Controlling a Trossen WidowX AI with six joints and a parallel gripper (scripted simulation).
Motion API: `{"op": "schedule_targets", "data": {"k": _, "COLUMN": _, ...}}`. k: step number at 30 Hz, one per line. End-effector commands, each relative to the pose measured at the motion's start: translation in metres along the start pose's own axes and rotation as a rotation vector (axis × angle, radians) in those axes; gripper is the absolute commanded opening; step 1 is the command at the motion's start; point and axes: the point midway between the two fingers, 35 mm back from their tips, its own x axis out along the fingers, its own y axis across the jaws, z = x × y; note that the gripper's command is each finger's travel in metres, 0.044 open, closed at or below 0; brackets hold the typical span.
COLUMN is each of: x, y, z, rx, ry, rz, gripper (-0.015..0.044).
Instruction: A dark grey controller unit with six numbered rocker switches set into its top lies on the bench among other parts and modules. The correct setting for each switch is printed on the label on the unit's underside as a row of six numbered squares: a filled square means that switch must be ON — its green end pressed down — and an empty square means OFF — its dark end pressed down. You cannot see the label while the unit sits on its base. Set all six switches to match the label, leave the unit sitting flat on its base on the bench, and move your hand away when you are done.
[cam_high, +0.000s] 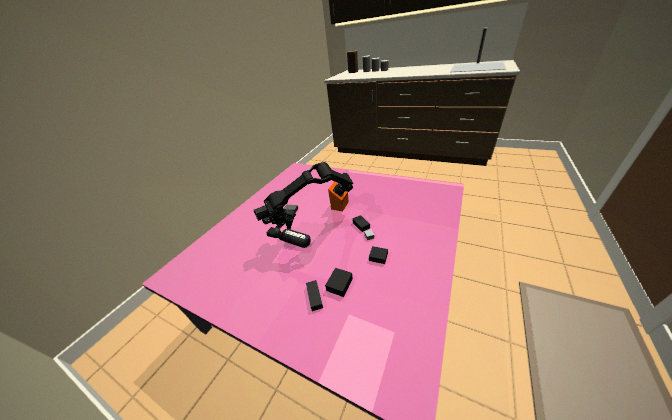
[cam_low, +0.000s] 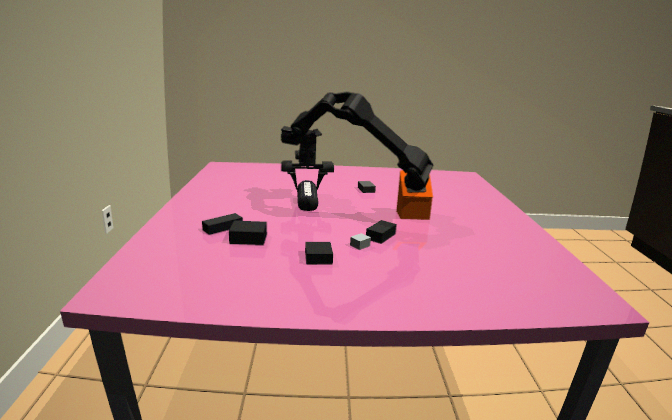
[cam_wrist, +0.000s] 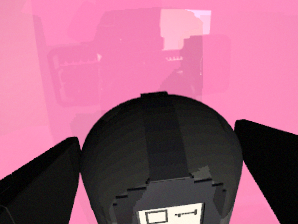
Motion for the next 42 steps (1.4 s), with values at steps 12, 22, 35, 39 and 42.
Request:
{"op": "schedule_targets", "data": {"k": 12, "x": 0.014, "y": 0.0, "z": 0.0, "rx": 0.0, "ry": 0.01, "rz": -0.001, "gripper": 0.0338}}
{"op": "schedule_targets", "data": {"k": 22, "x": 0.017, "y": 0.0, "z": 0.001, "rx": 0.0, "ry": 0.008, "rz": -0.002, "gripper": 0.0338}}
{"op": "schedule_targets", "data": {"k": 35, "x": 0.016, "y": 0.0, "z": 0.002, "rx": -0.001, "ry": 0.003, "rz": -0.003, "gripper": 0.044}}
{"op": "schedule_targets", "data": {"k": 39, "x": 0.015, "y": 0.0, "z": 0.0, "rx": -0.001, "ry": 0.003, "rz": -0.003, "gripper": 0.044}}
{"op": "schedule_targets", "data": {"k": 42, "x": -0.005, "y": 0.002, "z": -0.028, "rx": 0.0, "ry": 0.004, "rz": -0.003, "gripper": 0.044}}
